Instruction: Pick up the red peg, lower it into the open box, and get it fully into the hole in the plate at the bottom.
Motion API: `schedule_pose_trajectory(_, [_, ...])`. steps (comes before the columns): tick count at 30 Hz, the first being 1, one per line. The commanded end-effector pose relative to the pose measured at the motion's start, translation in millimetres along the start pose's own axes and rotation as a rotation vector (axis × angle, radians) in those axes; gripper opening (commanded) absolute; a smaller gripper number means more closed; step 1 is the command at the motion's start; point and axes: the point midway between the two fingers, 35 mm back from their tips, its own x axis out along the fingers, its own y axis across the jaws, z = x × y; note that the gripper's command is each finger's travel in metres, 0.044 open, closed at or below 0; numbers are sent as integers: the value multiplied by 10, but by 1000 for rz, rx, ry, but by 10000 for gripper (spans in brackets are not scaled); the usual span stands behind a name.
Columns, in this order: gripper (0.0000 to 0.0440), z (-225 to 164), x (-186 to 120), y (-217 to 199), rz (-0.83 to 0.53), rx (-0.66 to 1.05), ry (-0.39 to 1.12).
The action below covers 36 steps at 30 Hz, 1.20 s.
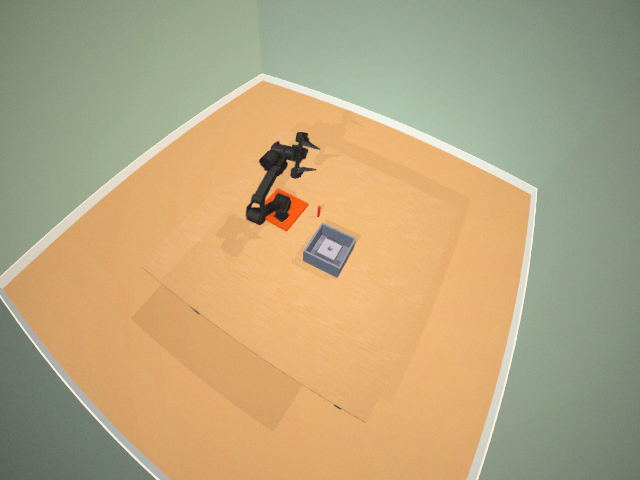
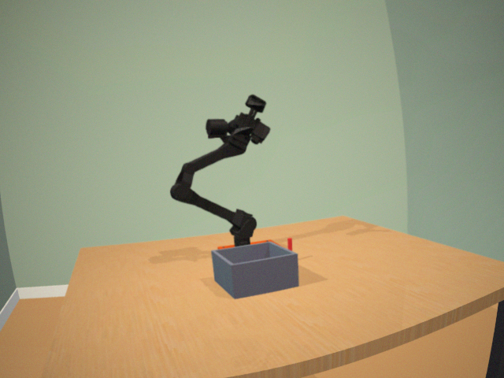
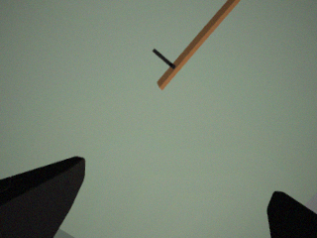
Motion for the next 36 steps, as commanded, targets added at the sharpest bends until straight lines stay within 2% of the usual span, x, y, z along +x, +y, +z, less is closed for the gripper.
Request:
schedule_pose_trajectory(1, [422, -3, 1, -14, -4, -34, 7])
schedule_pose_trajectory(2, [440, -7, 3, -30, -10, -67, 16])
schedule_pose_trajectory(20, [440, 110, 50, -289, -84, -672, 154])
schedule_pose_trajectory(36, [440, 454, 180, -354, -119, -1225, 181])
